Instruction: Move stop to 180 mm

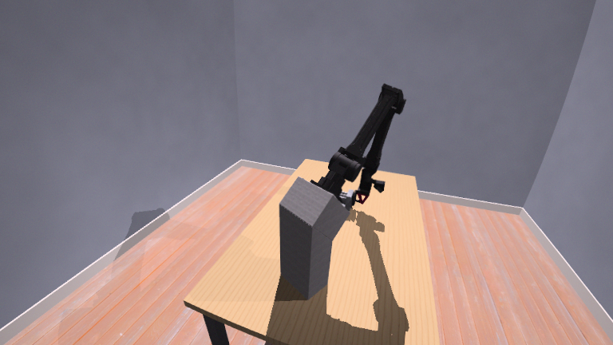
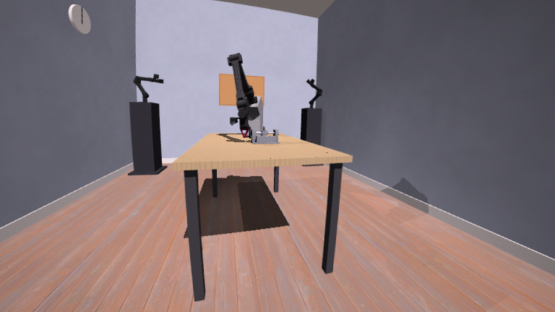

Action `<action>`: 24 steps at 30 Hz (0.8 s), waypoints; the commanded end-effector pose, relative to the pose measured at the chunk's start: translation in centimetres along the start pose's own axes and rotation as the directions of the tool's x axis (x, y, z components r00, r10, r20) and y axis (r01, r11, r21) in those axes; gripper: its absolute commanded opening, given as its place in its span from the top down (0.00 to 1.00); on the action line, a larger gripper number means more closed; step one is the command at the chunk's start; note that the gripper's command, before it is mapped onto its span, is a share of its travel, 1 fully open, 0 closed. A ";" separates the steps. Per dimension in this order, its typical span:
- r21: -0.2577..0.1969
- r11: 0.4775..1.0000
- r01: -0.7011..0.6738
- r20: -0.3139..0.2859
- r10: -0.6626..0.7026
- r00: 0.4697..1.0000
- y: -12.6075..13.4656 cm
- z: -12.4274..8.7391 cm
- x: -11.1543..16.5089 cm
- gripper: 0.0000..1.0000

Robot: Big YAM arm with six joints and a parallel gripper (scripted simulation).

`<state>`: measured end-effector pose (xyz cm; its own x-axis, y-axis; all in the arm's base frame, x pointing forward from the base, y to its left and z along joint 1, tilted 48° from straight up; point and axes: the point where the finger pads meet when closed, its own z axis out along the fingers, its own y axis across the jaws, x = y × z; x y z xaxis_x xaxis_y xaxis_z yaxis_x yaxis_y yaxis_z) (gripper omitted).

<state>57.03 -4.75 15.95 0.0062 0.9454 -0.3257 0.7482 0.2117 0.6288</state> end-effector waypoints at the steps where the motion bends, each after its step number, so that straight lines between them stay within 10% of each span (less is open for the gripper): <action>1: -0.134 0.991 -0.015 0.004 0.016 1.000 6.1 -3.7 -0.3 0.94; 24: -0.115 0.993 -0.014 0.002 0.014 1.000 5.6 -5.2 -0.3 0.94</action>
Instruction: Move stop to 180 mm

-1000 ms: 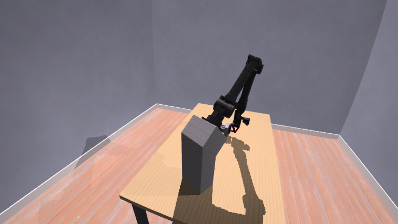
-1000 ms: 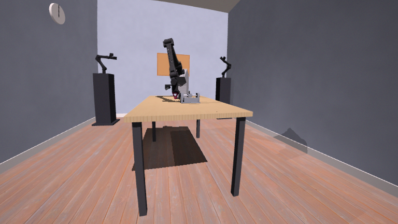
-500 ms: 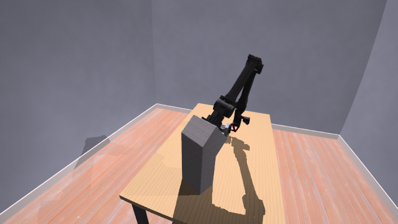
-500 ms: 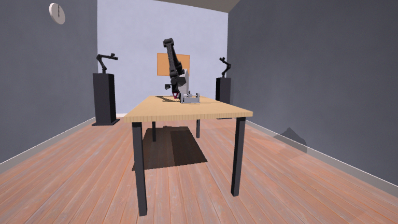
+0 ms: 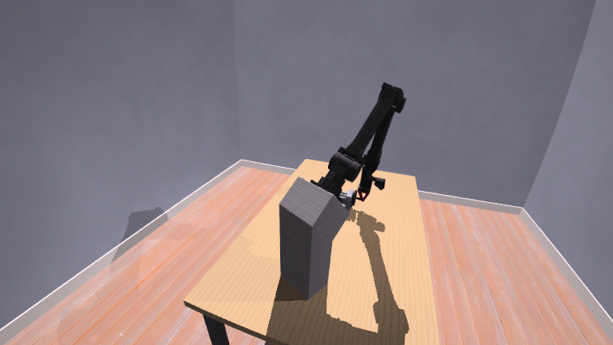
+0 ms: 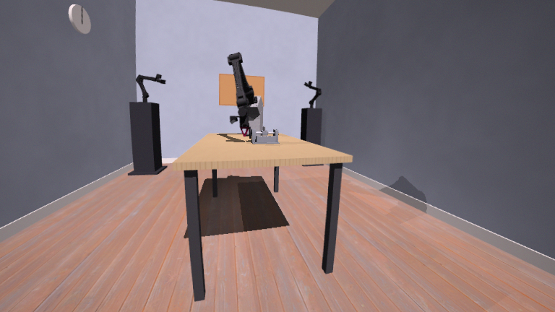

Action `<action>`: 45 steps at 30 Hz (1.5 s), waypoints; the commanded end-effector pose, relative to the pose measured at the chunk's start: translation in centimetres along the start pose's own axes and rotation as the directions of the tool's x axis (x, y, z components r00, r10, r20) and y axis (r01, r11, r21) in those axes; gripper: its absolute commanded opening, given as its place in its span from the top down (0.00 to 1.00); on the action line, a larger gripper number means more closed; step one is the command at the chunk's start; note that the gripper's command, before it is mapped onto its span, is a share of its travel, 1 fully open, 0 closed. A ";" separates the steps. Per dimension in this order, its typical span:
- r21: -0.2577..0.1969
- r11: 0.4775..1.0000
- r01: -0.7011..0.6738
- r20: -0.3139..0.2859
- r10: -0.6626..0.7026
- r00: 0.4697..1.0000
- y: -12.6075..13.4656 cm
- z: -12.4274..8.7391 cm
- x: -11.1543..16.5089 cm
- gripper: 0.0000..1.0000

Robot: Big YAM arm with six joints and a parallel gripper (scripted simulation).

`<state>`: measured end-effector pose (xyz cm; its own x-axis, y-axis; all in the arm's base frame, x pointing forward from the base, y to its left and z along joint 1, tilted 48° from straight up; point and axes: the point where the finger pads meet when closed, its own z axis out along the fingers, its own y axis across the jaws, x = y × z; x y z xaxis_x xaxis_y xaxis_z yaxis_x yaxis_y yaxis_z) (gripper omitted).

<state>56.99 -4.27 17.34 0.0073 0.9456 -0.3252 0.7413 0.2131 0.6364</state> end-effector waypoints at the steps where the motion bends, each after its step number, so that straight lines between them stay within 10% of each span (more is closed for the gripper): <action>1: -0.105 0.994 -0.013 0.002 0.014 1.000 4.7 -4.3 -0.3 0.94; 45: -0.073 0.997 0.006 -0.003 -0.006 1.000 -1.9 -7.3 0.0 0.94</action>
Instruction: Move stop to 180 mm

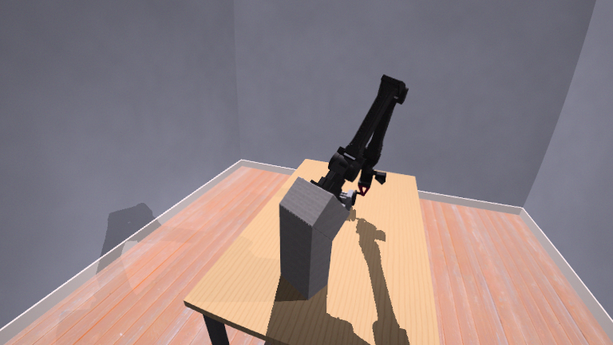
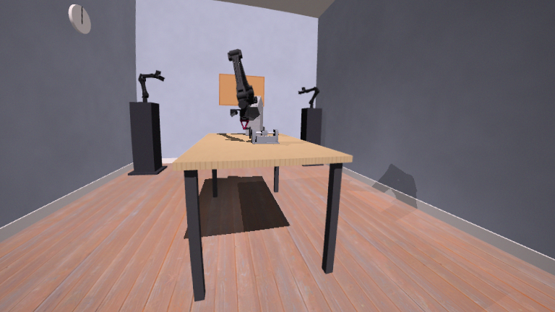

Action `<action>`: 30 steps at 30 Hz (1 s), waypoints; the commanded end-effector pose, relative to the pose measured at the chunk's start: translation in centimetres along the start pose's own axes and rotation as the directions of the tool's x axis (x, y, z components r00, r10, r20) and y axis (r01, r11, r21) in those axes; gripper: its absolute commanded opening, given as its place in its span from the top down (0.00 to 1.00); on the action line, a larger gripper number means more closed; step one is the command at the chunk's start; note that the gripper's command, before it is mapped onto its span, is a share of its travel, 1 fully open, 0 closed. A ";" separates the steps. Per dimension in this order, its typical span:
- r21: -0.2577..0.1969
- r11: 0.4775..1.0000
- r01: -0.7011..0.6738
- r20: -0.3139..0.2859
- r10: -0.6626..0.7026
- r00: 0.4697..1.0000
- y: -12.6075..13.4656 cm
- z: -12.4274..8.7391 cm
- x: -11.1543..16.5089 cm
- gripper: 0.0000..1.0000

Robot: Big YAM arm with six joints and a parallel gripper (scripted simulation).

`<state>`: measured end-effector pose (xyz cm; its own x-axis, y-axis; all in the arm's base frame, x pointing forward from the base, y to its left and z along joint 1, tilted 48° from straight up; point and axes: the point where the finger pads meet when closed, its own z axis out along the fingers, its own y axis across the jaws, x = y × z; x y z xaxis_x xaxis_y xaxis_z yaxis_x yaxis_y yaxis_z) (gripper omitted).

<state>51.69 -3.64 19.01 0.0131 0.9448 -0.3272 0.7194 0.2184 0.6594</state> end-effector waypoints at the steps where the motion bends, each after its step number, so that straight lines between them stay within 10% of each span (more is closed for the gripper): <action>1: -0.041 0.999 0.009 -0.010 -0.010 1.000 0.9 -2.4 0.1 0.94; 30: -0.030 1.000 -0.007 0.010 0.008 1.000 -2.5 -0.6 -1.0 0.94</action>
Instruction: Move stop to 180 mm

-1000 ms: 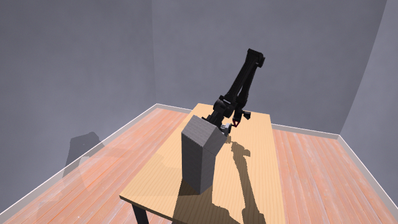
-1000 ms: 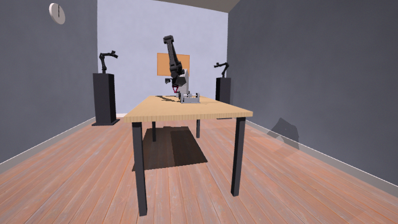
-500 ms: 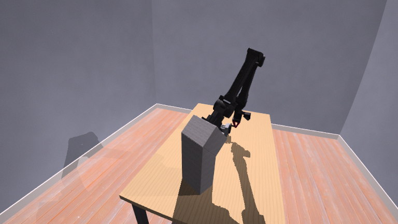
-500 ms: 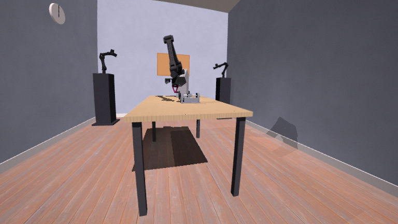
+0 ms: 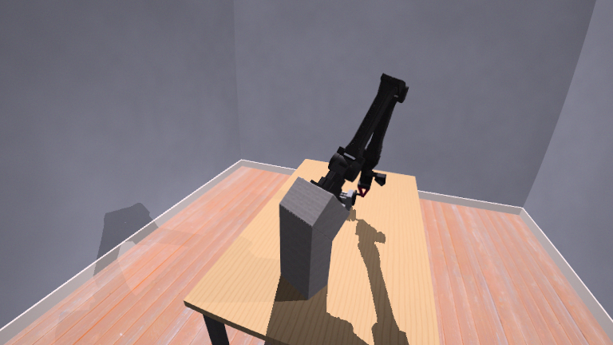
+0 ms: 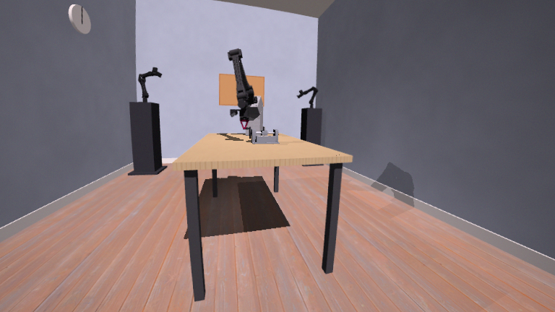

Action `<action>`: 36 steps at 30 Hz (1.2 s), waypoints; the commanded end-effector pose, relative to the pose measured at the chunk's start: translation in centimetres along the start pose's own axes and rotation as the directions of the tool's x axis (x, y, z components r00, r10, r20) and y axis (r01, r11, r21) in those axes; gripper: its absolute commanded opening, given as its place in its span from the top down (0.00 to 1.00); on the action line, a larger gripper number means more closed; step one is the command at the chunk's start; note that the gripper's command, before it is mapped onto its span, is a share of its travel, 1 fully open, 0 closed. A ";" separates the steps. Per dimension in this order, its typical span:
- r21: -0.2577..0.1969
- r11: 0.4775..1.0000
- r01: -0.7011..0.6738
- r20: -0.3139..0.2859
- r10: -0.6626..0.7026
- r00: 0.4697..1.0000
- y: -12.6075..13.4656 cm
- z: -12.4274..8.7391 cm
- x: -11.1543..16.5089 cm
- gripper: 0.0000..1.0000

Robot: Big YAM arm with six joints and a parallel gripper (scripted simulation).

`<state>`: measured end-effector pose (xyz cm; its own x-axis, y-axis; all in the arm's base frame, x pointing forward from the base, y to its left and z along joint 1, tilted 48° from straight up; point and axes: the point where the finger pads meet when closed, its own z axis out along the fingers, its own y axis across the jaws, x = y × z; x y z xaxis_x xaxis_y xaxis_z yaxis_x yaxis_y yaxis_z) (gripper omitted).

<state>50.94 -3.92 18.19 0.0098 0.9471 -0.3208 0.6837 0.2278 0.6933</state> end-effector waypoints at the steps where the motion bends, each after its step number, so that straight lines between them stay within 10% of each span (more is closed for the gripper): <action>1: 0.022 1.000 -0.003 0.017 0.003 1.000 -1.5 -0.6 -1.0 0.94; 36: 0.044 0.999 0.003 0.011 -0.004 1.000 -4.2 2.1 -0.5 0.94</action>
<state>50.47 -4.55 16.35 0.0092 0.9469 -0.3214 0.6777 0.2305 0.6983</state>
